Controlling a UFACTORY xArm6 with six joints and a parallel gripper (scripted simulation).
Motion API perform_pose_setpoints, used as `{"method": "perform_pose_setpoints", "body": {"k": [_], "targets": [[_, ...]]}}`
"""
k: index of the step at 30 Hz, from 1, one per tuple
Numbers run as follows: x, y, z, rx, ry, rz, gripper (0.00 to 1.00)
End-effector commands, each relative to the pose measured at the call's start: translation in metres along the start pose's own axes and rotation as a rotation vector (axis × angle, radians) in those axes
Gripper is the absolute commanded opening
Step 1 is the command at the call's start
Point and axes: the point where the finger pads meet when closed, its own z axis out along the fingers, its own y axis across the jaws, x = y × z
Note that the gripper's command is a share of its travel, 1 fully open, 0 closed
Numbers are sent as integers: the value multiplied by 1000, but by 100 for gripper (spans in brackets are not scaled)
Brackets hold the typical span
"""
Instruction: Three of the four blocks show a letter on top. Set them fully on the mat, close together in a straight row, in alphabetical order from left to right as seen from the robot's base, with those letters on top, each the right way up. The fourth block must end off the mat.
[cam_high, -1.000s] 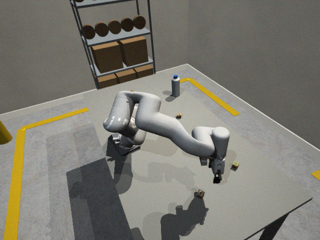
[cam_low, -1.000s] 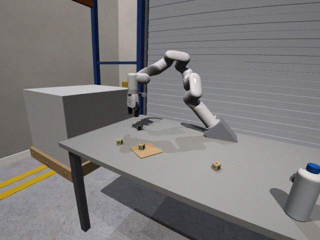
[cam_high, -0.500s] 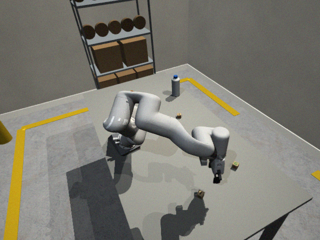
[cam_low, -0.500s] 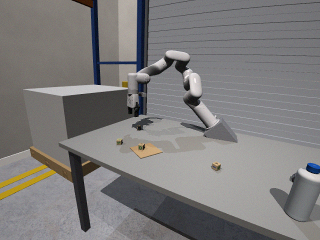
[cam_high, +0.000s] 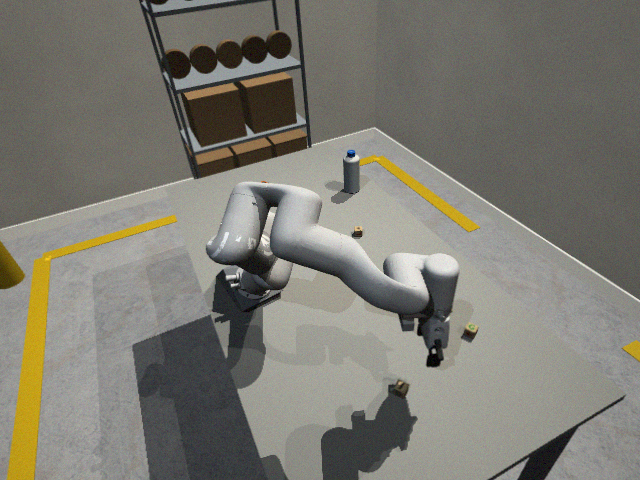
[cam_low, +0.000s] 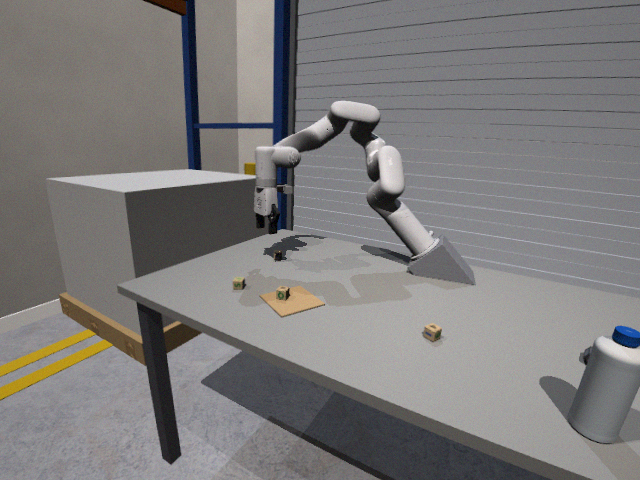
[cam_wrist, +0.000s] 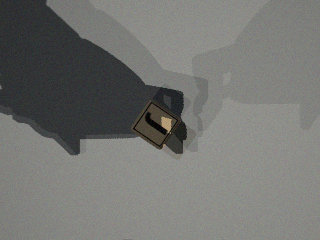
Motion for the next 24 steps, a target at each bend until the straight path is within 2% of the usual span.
{"method": "perform_pose_setpoints", "body": {"k": [1,12,23,24], "targets": [[-1,-1,-1,1,-3,1,100],[-1,0,-1,1,-3,-2,100],[-82,44,-5,-13,2,-394,100],[-82,44,-5,-13,2,-394,100]]}}
